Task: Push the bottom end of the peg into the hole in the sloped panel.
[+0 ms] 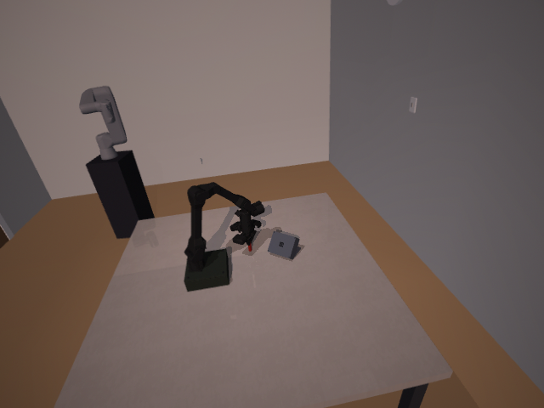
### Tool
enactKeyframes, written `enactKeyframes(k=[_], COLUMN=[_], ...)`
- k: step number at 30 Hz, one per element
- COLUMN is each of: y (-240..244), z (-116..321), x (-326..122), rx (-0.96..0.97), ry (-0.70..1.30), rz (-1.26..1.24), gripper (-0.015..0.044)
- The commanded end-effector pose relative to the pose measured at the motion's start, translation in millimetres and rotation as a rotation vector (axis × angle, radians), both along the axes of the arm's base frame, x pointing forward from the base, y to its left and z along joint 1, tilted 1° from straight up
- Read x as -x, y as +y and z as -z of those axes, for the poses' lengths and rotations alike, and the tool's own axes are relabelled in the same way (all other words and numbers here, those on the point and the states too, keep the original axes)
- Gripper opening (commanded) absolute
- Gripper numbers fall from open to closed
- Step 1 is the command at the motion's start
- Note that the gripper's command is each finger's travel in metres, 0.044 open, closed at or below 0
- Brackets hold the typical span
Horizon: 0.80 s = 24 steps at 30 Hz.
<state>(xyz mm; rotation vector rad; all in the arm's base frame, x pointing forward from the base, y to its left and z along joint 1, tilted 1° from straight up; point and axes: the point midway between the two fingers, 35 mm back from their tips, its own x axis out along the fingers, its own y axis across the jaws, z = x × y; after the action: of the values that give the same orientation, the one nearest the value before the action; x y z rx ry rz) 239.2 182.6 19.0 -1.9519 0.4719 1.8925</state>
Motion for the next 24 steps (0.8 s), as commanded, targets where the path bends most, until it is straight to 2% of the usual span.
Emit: enactKeyframes(k=[1, 6, 24], y=[0, 1, 2], z=[0, -8, -80], x=[0, -1, 1], rx=[-0.001, 0.0, 0.005], ry=[-0.001, -0.001, 0.001], rz=[0.0, 0.0, 0.003], gripper=[0.0, 0.0, 0.0])
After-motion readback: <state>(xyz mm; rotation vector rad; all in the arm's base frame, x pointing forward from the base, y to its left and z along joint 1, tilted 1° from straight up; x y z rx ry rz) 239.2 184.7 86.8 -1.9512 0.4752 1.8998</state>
